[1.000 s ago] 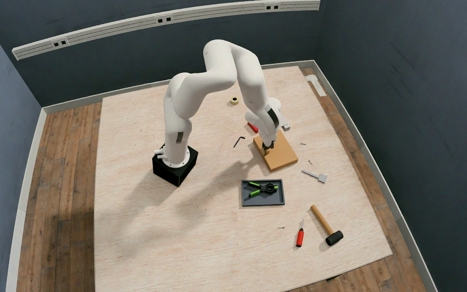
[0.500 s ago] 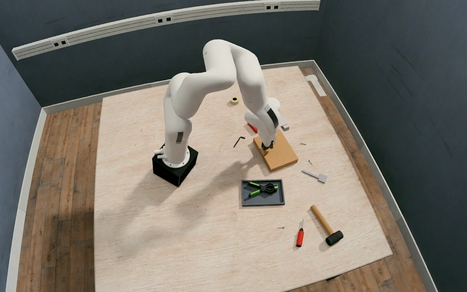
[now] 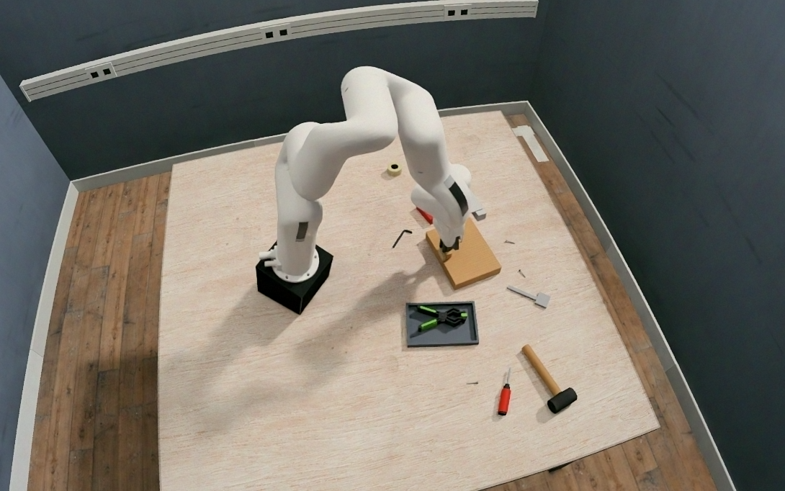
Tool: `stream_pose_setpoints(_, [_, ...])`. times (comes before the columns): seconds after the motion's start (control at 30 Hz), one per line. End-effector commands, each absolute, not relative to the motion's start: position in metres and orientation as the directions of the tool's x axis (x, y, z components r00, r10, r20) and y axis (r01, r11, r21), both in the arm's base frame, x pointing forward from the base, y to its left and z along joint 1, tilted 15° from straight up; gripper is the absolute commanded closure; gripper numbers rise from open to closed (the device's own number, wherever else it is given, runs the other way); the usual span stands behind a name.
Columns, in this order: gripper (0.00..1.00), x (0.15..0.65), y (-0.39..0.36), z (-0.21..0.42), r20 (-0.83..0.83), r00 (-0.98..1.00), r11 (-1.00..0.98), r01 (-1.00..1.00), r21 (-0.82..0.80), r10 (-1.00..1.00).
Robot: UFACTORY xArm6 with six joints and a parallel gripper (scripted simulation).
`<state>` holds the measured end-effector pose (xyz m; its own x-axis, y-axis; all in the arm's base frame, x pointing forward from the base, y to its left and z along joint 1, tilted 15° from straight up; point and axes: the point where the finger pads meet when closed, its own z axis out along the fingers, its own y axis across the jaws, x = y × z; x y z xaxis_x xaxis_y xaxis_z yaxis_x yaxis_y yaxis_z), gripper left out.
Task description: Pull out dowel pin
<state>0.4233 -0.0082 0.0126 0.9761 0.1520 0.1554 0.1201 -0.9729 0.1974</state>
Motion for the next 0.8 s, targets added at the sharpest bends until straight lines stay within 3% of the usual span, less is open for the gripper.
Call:
stream_pose_setpoints(0.0, [1.0, 0.4246, -0.008, 0.0133, 0.159, 0.975, -0.973, 0.12, 0.198, 0.152])
stream_pose_setpoints(0.77, [1.0, 0.4251, -0.0085, 0.0107, 0.159, 0.975, -0.973, 0.12, 0.198, 0.152])
